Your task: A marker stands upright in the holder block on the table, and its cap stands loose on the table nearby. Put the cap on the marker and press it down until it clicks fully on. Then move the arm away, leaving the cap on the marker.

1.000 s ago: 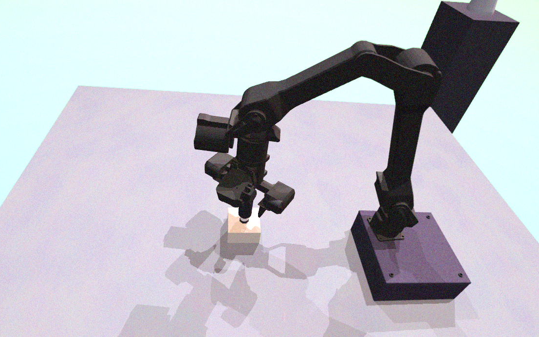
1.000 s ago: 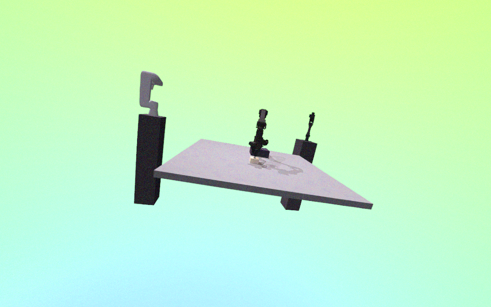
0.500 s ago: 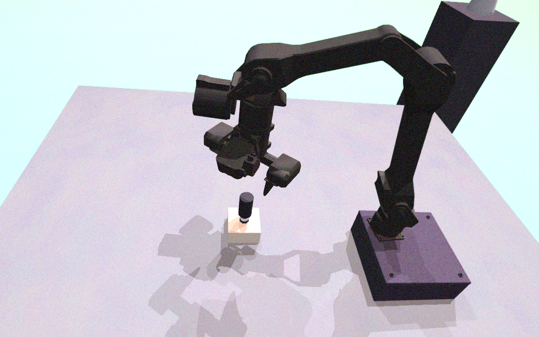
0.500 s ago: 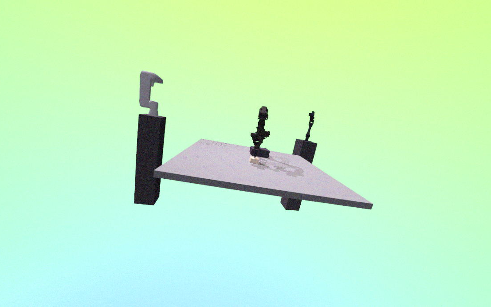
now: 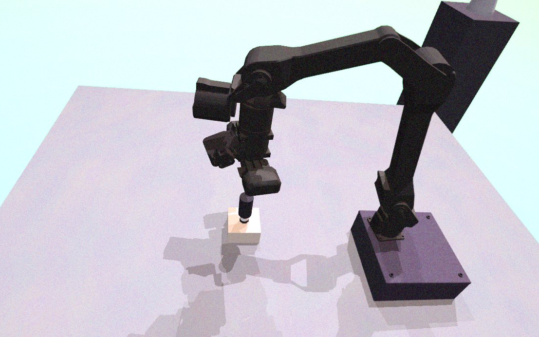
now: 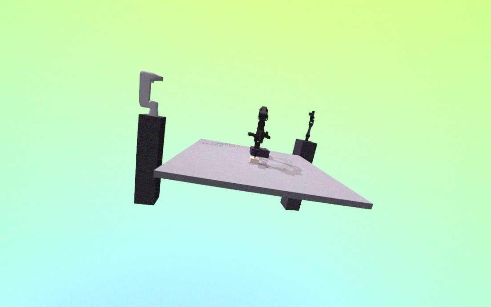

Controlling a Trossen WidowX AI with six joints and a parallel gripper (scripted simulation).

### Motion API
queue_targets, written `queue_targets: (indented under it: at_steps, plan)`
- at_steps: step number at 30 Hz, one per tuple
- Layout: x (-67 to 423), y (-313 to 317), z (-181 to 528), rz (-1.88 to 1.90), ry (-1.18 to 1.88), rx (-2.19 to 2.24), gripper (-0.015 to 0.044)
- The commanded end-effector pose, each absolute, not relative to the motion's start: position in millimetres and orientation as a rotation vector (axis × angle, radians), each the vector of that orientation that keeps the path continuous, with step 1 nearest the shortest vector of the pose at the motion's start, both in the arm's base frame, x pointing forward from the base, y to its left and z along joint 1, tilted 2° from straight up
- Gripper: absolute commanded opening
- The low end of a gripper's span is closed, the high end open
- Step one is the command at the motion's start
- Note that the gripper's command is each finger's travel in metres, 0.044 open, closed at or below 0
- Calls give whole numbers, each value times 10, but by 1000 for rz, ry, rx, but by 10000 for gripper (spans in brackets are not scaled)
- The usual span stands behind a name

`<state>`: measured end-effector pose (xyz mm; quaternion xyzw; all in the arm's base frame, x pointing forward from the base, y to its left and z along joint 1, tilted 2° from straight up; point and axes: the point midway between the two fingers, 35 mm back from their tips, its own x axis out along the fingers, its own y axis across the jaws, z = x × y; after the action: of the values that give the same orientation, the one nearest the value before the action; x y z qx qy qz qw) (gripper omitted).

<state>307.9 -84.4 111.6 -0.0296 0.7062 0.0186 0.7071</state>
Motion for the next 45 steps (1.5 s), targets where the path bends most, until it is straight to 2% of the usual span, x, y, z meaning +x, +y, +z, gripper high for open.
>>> queue_targets:
  at_steps: [1, 45]
  plan:
    - [3077, -843, 1085, -107, 1568, 83, 0]
    - [3086, -855, 671, -107, 1568, 83, 0]
